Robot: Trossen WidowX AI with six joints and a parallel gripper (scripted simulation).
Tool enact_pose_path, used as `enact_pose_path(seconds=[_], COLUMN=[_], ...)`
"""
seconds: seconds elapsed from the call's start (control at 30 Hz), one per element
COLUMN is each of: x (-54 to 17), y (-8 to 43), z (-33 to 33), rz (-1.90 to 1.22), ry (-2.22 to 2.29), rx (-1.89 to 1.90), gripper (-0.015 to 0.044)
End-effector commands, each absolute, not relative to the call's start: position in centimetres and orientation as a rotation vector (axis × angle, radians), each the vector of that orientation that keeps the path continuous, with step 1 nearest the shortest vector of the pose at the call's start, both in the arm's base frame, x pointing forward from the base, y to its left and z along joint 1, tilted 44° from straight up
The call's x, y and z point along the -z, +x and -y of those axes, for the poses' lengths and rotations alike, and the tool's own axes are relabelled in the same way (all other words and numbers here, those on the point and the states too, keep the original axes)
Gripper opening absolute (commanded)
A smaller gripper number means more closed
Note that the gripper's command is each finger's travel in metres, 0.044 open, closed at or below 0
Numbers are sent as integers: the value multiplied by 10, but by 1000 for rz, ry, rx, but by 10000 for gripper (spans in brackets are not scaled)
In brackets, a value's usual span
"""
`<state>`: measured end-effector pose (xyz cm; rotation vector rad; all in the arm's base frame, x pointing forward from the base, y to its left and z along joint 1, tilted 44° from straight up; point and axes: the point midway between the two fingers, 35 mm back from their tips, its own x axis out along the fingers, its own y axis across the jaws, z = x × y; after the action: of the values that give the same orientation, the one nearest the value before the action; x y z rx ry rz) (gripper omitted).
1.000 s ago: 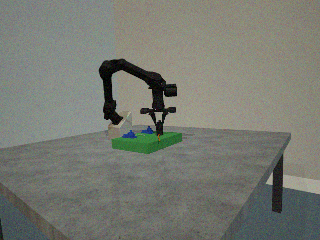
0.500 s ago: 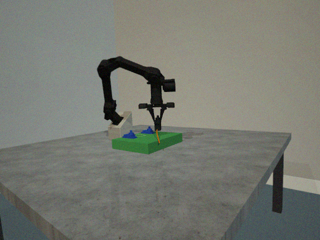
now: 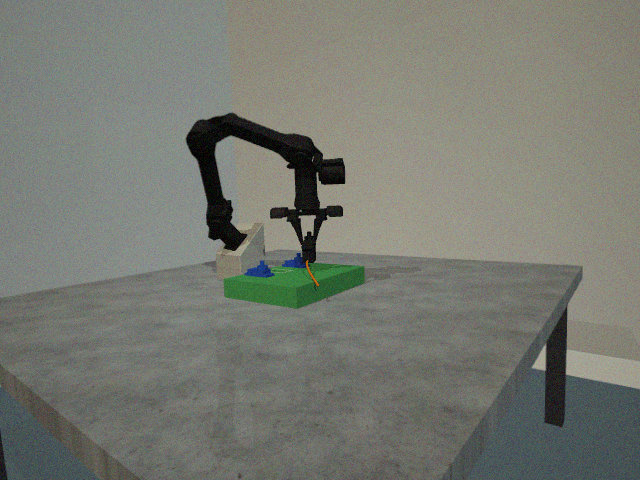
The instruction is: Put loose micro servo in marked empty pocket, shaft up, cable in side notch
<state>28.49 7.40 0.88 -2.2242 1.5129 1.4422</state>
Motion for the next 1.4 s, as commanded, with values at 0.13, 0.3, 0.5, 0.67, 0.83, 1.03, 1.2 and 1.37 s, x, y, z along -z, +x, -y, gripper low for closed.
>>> enact_pose_path(seconds=[0.13,0.3,0.5,0.67,0.83,1.03,1.2,1.37], x=[-24,-24,-24,-24,-24,-24,-24,-24], y=[289,289,289,289,289,289,289,289], z=[-62,-62,-62,-62,-62,-62,-62,-62], rz=[-1513,-1559,-1612,-1643,-1662,-1670,-1666,-1653], ry=[-2225,-2145,-2015,-1900,-1781,-1634,-1508,-1378], rx=[-1410,-1266,-1051,-878,-710,-515,-359,-207], gripper=[0,0,0,0,0,0,0,0])
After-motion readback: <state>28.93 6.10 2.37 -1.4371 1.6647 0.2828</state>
